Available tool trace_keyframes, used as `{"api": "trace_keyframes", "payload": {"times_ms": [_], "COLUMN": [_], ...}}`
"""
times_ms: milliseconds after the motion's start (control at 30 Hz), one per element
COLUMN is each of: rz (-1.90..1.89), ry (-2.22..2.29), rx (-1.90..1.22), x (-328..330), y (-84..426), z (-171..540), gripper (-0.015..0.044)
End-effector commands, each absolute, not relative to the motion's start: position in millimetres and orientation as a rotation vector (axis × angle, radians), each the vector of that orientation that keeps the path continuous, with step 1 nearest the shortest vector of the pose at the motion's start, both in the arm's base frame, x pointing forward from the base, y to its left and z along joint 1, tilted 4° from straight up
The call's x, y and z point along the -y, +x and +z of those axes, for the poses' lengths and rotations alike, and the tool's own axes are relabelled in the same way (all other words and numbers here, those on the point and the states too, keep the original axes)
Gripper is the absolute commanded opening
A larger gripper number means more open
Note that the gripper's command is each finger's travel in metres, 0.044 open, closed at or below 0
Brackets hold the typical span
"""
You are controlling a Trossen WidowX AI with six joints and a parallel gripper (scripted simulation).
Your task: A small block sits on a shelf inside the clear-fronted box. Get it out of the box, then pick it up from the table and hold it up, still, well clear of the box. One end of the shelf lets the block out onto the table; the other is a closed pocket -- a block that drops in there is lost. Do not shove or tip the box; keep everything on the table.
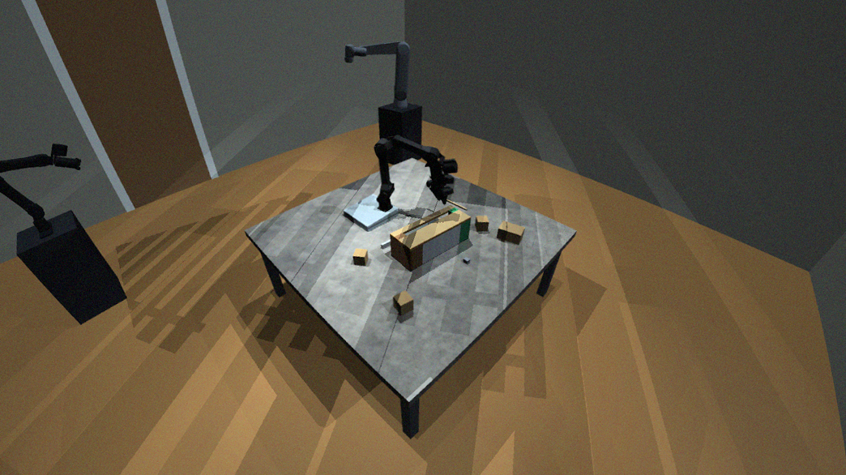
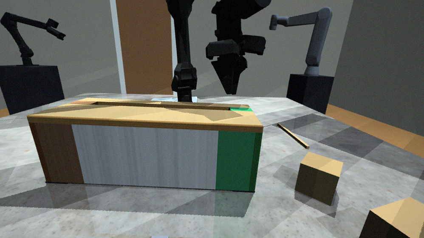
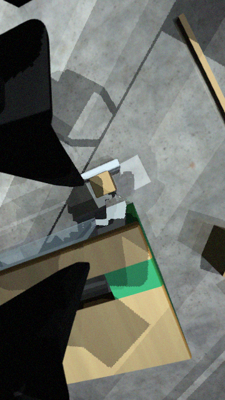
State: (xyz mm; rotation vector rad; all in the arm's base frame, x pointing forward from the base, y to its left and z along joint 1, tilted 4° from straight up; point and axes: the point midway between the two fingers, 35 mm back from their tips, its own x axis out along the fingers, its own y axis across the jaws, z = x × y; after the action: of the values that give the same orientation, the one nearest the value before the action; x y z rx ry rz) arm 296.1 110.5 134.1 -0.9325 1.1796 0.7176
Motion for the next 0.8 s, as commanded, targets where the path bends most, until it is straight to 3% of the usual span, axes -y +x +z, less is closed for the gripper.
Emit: {"api": "trace_keyframes", "payload": {"times_ms": [0,467,767], "rz": [1.185,1.627,1.638], "ry": [-1.78,-2.568,-2.587], "rx": [-0.827,-0.316,-0.3], "x": [-116.9,-124.7,-124.9], "y": [285.1,279.2,279.0], "z": [140.3,144.9,145.0], "gripper": [0.0285,0.0285,0.0285]}}
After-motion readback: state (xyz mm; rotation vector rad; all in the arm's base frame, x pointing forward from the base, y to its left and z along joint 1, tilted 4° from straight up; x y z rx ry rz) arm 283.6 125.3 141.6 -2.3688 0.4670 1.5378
